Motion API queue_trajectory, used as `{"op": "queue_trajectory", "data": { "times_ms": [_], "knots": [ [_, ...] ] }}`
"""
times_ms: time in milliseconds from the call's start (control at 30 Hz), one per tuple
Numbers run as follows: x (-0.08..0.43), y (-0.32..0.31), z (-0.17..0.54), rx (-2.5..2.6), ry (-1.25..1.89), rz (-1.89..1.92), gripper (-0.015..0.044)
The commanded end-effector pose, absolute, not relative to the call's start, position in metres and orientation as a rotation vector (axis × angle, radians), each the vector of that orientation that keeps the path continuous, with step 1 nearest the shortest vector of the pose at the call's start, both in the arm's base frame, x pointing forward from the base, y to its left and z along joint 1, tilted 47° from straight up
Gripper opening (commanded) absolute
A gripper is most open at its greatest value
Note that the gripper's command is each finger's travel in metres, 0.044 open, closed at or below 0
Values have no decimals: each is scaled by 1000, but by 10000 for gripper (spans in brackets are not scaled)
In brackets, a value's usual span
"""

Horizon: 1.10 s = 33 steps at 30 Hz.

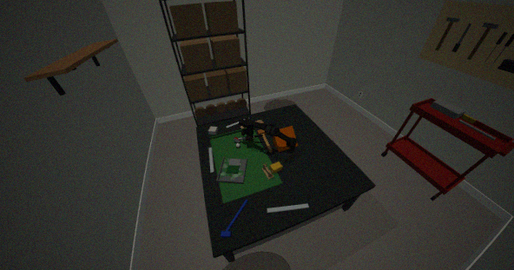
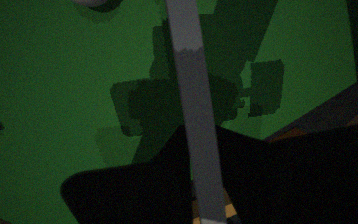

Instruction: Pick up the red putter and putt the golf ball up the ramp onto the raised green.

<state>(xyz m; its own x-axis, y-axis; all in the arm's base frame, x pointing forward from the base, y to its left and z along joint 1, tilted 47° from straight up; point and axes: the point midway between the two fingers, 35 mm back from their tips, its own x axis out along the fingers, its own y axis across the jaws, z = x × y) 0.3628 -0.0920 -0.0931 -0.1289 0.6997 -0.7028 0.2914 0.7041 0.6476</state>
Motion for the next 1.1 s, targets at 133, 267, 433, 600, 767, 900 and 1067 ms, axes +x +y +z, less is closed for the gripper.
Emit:
{"op": "queue_trajectory", "data": {
  "times_ms": [133,267,433,600,767,900,1067],
  "knots": [
    [363,-93,-93,798,1714,424,0],
    [358,-103,-105,801,1712,423,0],
    [354,-110,-113,804,1710,422,0],
    [354,-110,-113,804,1710,422,0],
    [358,-103,-104,814,1711,417,0],
    [379,-64,-67,809,1710,416,0],
    [393,-18,-27,809,1710,427,0]
  ]
}}
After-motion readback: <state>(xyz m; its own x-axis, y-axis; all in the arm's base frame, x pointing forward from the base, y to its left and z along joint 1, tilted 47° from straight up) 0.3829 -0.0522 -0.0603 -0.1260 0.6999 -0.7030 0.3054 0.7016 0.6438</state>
